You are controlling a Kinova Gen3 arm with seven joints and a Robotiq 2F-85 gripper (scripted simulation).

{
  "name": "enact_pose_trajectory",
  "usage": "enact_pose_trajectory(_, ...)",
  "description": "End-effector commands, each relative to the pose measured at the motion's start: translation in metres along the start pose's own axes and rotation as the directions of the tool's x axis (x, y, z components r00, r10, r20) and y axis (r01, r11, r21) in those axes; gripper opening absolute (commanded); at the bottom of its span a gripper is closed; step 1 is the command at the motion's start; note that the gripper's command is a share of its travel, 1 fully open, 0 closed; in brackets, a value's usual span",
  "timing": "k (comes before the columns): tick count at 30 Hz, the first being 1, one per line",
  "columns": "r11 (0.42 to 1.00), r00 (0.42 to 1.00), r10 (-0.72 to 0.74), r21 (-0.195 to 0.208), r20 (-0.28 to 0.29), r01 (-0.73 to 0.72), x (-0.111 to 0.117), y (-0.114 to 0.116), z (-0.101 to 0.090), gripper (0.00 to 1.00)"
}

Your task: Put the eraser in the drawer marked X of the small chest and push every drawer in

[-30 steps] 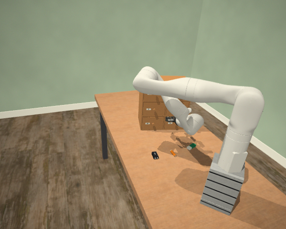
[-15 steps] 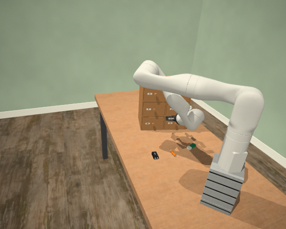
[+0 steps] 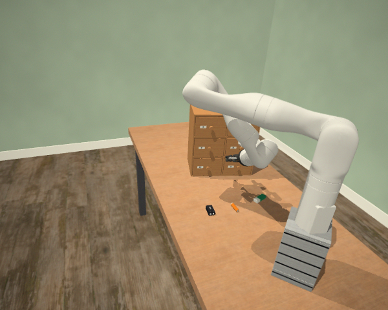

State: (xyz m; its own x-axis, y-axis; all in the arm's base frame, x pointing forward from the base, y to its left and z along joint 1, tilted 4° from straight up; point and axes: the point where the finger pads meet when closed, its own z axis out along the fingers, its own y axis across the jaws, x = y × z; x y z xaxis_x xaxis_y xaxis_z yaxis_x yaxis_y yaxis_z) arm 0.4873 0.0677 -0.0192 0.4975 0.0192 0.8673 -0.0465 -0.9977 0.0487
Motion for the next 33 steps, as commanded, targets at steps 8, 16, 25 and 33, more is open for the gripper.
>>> enact_pose_trajectory(8, 1.0, 0.998, 0.008, 0.002, 0.055, -0.009, 0.008, -0.002, -0.007, 1.0)
enact_pose_trajectory(16, 1.0, 0.995, 0.008, 0.002, 0.097, -0.009, 0.009, -0.002, -0.011, 1.0)
enact_pose_trajectory(25, 1.0, 0.987, 0.008, 0.002, 0.162, -0.008, 0.011, -0.002, -0.018, 1.0)
enact_pose_trajectory(33, 1.0, 0.979, 0.008, 0.002, 0.206, -0.009, 0.013, -0.002, -0.022, 1.0)
